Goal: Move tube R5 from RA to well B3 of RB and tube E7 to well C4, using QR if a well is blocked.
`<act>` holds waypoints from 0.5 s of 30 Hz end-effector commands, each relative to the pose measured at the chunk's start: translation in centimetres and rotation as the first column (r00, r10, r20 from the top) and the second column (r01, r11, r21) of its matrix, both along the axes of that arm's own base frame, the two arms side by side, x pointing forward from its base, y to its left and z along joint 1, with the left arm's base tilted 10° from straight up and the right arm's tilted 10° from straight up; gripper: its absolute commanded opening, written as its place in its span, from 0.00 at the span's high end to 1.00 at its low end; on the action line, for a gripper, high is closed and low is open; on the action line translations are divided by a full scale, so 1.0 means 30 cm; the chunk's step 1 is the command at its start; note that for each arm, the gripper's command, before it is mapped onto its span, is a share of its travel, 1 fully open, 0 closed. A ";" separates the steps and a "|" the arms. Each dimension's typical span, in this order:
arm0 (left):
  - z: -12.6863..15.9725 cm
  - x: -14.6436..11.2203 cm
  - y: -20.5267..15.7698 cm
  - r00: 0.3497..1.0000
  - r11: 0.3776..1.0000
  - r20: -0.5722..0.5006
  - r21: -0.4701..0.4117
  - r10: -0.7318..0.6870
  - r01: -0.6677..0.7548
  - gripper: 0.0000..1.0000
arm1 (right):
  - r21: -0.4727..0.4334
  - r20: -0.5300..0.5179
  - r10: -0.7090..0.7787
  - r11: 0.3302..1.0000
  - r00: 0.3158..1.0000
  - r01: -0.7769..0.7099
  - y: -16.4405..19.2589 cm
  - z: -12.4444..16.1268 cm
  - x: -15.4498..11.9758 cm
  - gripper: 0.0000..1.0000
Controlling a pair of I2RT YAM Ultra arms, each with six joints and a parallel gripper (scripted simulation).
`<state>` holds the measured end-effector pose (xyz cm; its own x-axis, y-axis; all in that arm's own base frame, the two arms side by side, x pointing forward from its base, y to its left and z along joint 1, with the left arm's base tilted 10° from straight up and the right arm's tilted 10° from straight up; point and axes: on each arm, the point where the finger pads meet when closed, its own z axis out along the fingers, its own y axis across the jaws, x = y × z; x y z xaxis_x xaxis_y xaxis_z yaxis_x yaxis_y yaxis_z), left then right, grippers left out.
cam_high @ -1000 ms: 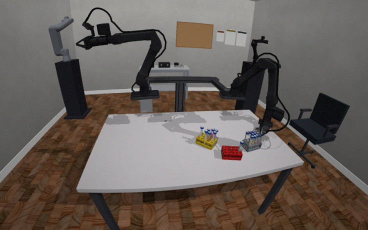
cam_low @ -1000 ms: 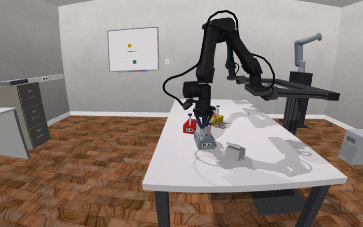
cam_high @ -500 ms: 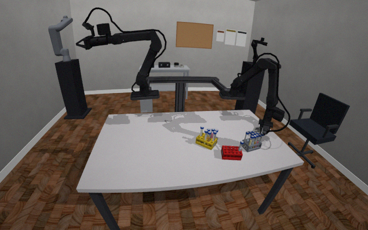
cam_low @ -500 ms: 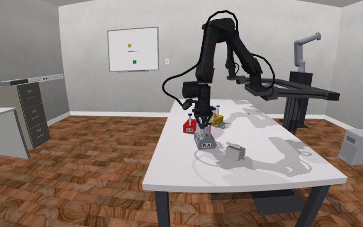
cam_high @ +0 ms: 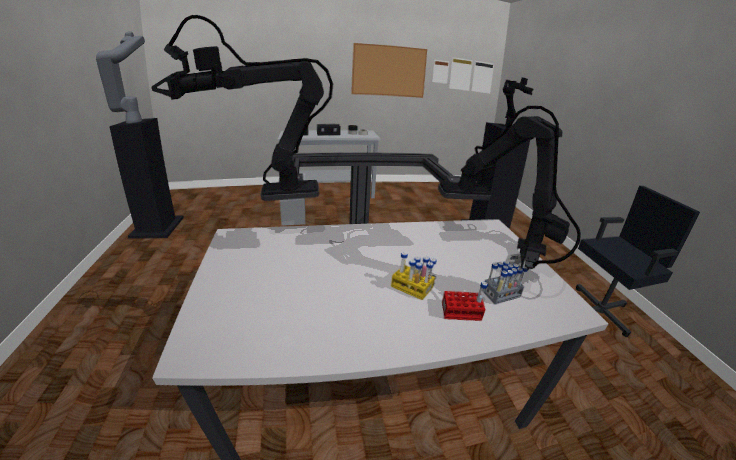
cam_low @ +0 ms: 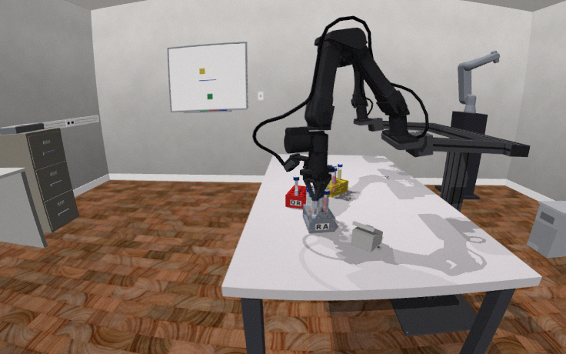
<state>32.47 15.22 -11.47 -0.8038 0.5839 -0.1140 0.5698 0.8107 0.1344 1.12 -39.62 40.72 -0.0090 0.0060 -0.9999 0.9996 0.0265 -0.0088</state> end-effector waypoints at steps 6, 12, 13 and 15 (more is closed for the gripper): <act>0.010 0.012 0.006 1.000 1.000 0.012 0.002 0.002 -0.002 1.00 | -0.050 0.010 -0.022 0.999 1.000 0.022 0.039 0.083 -0.028 1.00; 0.010 0.012 0.006 1.000 1.000 0.012 0.002 0.002 -0.002 1.00 | -0.050 0.010 -0.022 0.999 1.000 0.022 0.039 0.083 -0.028 1.00; 0.010 0.023 0.008 1.000 1.000 0.015 -0.001 0.003 -0.003 1.00 | -0.050 0.010 -0.022 0.999 1.000 0.022 0.039 0.083 -0.028 1.00; 0.024 0.023 0.009 1.000 1.000 0.018 0.000 0.003 -0.003 1.00 | -0.050 0.010 -0.022 0.999 1.000 0.022 0.039 0.083 -0.028 1.00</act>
